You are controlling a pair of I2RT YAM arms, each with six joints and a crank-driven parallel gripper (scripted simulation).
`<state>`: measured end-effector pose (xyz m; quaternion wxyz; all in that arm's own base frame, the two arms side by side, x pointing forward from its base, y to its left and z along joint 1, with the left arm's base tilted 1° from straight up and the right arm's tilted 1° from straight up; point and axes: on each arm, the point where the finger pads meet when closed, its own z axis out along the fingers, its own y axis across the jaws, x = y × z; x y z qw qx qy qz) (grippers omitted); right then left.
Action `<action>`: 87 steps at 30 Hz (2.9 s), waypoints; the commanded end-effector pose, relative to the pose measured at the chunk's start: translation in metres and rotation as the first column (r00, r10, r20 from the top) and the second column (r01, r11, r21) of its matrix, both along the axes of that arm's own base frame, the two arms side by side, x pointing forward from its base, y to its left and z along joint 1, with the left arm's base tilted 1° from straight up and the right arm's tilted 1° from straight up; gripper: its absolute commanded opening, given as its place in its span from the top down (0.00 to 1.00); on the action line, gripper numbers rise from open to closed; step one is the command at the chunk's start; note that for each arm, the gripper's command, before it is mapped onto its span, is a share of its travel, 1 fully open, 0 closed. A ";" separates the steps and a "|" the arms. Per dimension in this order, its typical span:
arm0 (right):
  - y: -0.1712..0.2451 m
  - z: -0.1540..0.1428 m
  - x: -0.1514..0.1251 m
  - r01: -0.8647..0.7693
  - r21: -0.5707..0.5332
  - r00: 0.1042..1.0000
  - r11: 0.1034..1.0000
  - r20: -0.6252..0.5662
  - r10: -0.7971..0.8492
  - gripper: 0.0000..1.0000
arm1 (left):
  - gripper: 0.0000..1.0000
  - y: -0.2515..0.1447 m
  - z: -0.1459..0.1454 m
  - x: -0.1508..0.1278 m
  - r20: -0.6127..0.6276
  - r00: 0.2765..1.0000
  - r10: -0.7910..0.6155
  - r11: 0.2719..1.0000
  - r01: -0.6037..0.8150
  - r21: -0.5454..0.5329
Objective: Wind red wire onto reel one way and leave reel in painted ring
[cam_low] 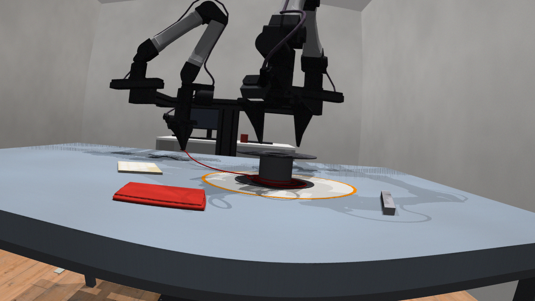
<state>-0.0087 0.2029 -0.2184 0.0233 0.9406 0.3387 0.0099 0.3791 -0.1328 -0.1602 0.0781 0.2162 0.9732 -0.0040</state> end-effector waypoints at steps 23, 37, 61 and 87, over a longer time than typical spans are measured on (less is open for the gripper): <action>0.006 0.005 -0.003 0.001 0.029 1.000 1.000 -0.025 0.000 1.00 | 0.07 -0.025 0.002 0.006 -0.159 -0.024 -0.987 -0.032 0.998 0.051; 0.004 0.003 -0.003 -0.001 0.029 1.000 1.000 -0.025 0.002 1.00 | 0.07 -0.030 0.002 0.011 -0.159 -0.024 -0.987 -0.032 0.998 0.051; -0.004 -0.001 -0.002 -0.004 0.029 1.000 1.000 -0.025 0.005 1.00 | 0.07 -0.036 -0.029 0.022 -0.159 -0.024 -0.987 -0.032 0.998 0.051; -0.007 -0.002 -0.004 -0.019 0.029 0.999 0.999 -0.025 0.020 1.00 | 0.34 -0.036 -0.031 0.022 -0.159 -0.019 -0.987 -0.027 0.998 0.051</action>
